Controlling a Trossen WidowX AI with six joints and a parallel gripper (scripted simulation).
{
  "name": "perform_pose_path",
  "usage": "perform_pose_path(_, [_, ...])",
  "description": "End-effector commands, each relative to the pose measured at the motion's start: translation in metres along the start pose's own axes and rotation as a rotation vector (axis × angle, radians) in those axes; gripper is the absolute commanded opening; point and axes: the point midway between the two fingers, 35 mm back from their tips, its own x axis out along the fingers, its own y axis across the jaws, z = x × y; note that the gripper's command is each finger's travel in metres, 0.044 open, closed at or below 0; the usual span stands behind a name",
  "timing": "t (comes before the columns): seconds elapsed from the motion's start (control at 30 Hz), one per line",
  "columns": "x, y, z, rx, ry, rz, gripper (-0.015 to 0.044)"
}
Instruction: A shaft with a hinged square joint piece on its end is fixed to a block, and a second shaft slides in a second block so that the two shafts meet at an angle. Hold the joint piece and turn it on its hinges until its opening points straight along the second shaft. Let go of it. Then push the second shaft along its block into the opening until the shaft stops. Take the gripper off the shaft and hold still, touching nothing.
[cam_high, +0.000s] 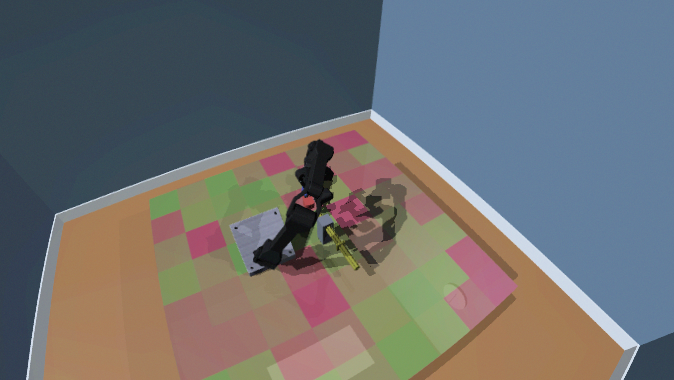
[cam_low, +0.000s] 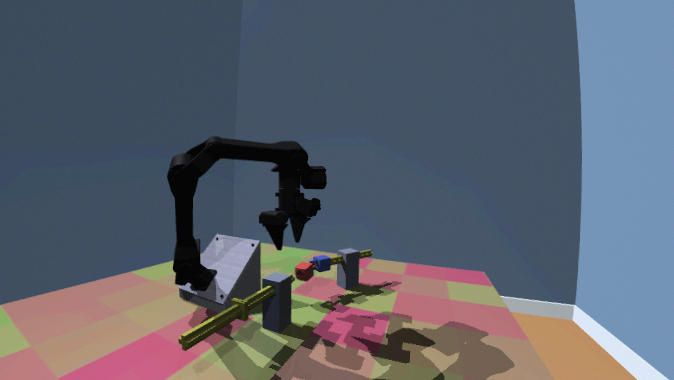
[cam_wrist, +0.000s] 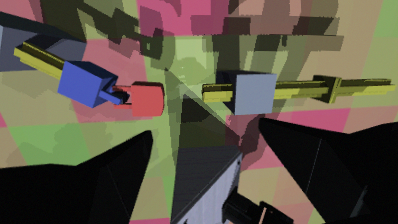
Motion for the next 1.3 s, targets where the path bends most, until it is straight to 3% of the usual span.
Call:
perform_pose_path(0.0, [0.005, -0.008, -0.002, 0.053, 0.006, -0.007, 0.044])
perform_pose_path(0.17, [0.005, -0.009, -0.002, 0.099, 0.006, -0.005, 0.044])
perform_pose_path(1.27, [0.018, -0.011, -0.003, 1.139, 0.032, 0.055, 0.044])
